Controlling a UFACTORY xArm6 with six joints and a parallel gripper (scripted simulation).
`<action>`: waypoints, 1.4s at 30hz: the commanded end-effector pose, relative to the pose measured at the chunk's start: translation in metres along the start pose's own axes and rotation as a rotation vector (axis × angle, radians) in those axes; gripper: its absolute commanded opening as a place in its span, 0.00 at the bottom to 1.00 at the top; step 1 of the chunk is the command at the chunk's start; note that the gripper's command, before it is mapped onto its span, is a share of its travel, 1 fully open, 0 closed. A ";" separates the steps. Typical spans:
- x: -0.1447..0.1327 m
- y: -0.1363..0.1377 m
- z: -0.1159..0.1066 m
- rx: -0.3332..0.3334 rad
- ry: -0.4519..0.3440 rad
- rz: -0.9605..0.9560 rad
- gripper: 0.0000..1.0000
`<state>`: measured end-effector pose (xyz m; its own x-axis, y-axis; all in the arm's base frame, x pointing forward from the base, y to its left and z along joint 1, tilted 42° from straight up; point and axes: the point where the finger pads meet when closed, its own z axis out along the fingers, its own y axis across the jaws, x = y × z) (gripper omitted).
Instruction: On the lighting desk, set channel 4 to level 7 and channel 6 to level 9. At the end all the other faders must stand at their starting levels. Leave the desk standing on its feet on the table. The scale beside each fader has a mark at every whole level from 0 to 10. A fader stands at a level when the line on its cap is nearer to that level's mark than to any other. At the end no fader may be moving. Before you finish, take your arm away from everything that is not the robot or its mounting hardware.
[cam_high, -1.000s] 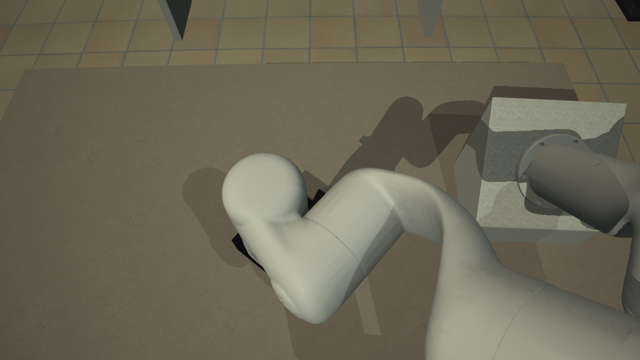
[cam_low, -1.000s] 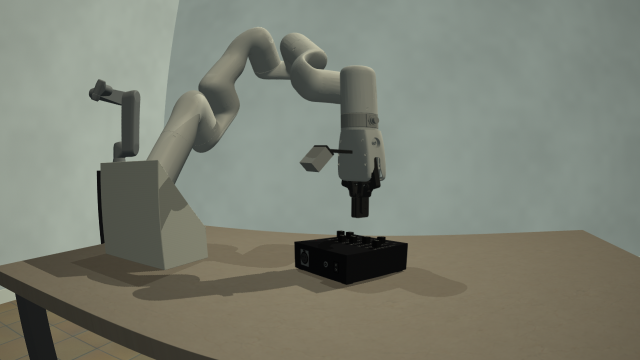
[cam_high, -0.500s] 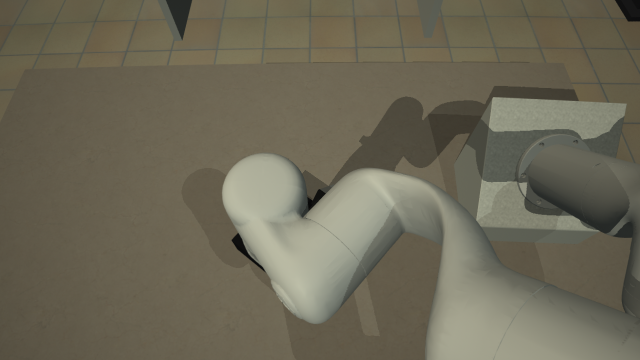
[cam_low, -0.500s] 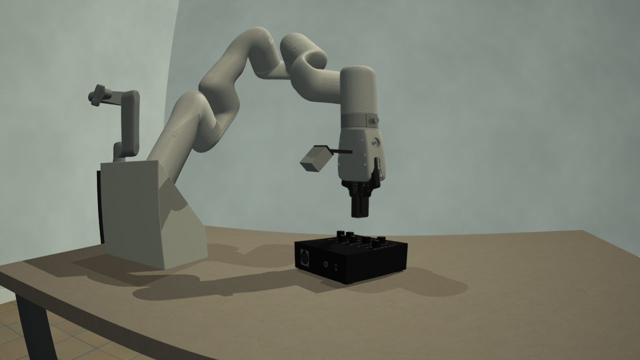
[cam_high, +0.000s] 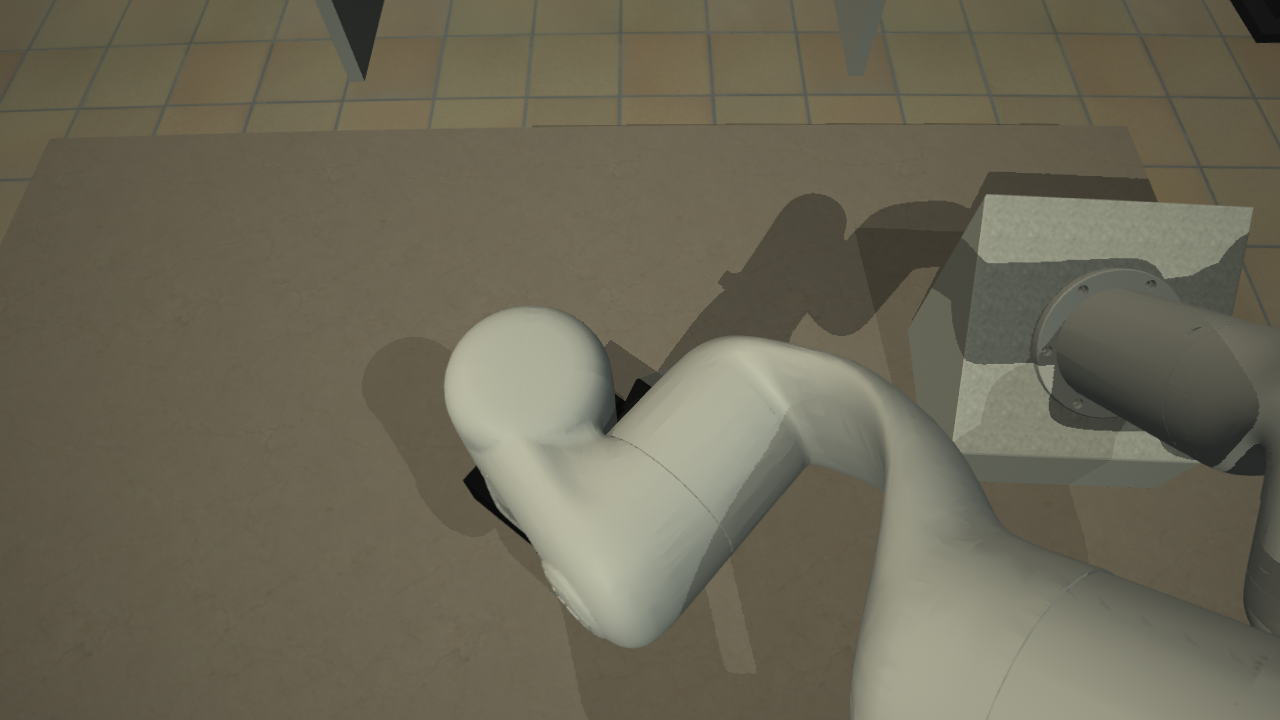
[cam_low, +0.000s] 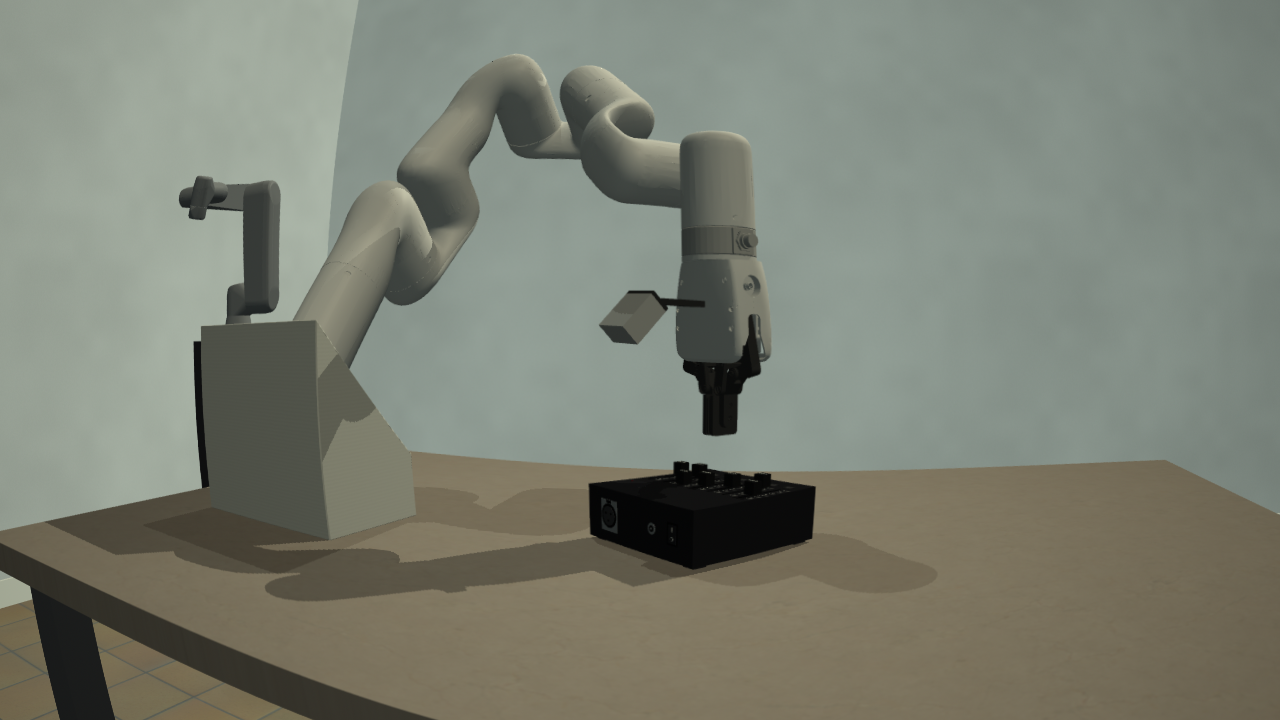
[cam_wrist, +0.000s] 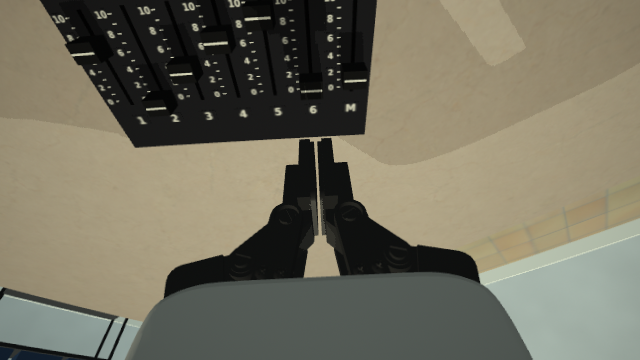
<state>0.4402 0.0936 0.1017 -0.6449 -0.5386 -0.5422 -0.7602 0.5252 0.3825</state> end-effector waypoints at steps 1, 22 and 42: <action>-0.001 -0.001 -0.001 0.003 -0.002 -0.001 0.00; -0.001 -0.001 0.004 0.003 -0.002 -0.001 0.00; -0.001 -0.001 0.017 0.003 -0.002 -0.001 0.00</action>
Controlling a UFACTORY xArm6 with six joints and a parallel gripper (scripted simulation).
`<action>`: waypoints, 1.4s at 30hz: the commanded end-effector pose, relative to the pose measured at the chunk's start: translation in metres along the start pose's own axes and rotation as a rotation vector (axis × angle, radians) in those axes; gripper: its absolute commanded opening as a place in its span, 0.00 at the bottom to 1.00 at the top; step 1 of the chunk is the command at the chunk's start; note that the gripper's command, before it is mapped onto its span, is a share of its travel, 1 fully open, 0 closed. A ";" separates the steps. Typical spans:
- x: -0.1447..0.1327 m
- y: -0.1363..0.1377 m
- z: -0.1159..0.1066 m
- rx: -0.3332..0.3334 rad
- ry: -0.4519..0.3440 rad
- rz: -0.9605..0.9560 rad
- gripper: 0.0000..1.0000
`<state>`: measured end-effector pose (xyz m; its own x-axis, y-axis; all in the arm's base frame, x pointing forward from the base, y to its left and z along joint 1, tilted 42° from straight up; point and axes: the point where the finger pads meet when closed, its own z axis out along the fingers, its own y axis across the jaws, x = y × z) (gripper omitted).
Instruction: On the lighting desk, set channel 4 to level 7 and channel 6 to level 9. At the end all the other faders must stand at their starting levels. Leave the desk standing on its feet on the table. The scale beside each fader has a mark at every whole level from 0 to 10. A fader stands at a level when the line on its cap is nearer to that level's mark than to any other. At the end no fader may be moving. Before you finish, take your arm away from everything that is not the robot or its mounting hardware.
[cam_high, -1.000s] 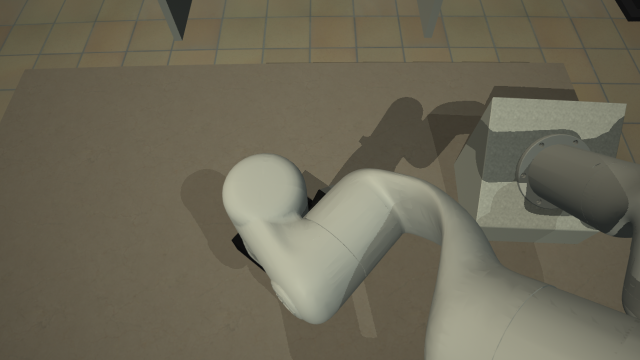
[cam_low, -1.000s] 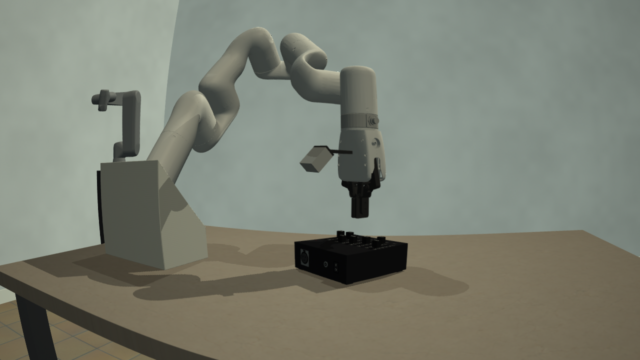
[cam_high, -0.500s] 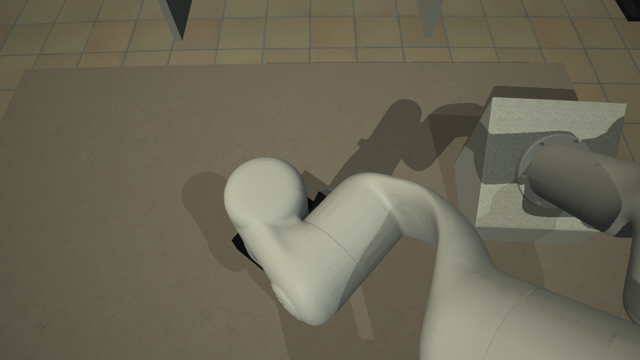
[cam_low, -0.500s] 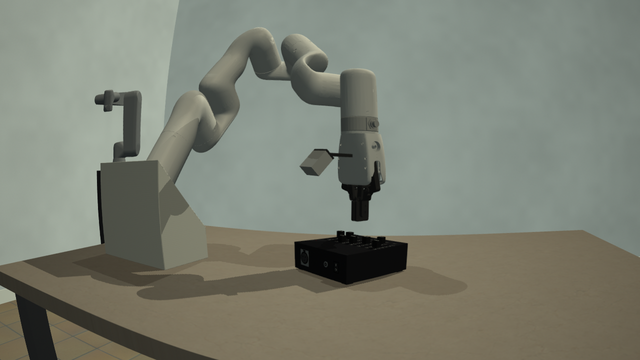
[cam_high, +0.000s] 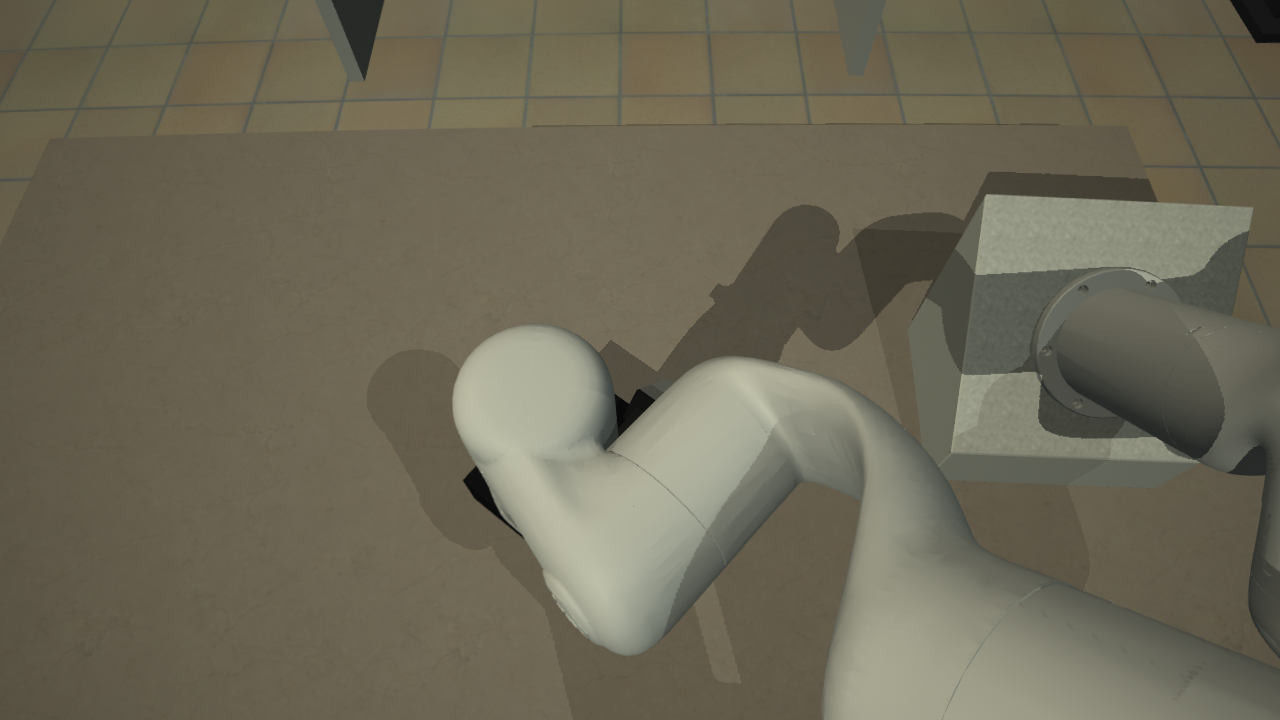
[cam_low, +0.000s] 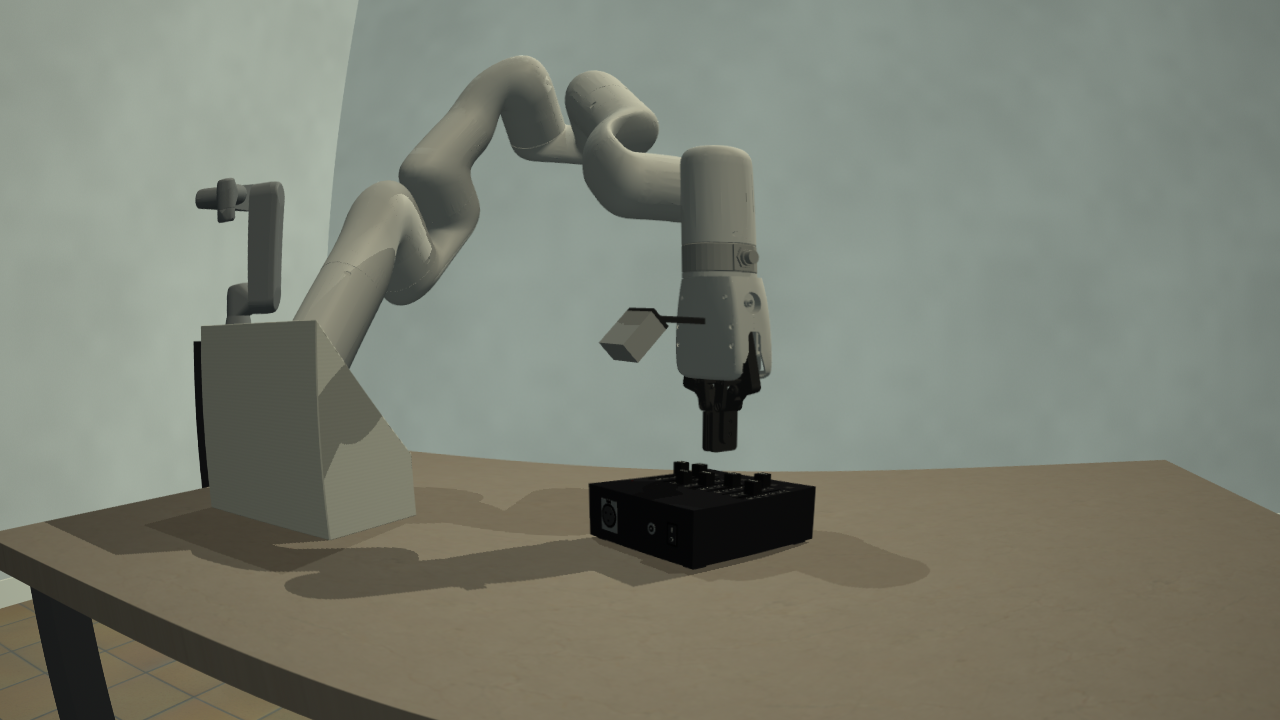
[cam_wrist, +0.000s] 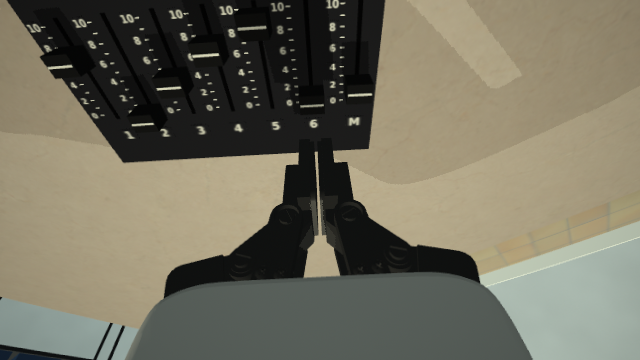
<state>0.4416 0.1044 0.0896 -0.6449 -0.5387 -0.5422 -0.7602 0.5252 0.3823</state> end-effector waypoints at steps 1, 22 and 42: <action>-0.001 -0.001 0.001 0.003 -0.002 -0.001 0.00; -0.001 -0.001 0.007 0.003 -0.002 -0.001 0.00; -0.001 -0.001 0.007 0.003 -0.002 -0.001 0.00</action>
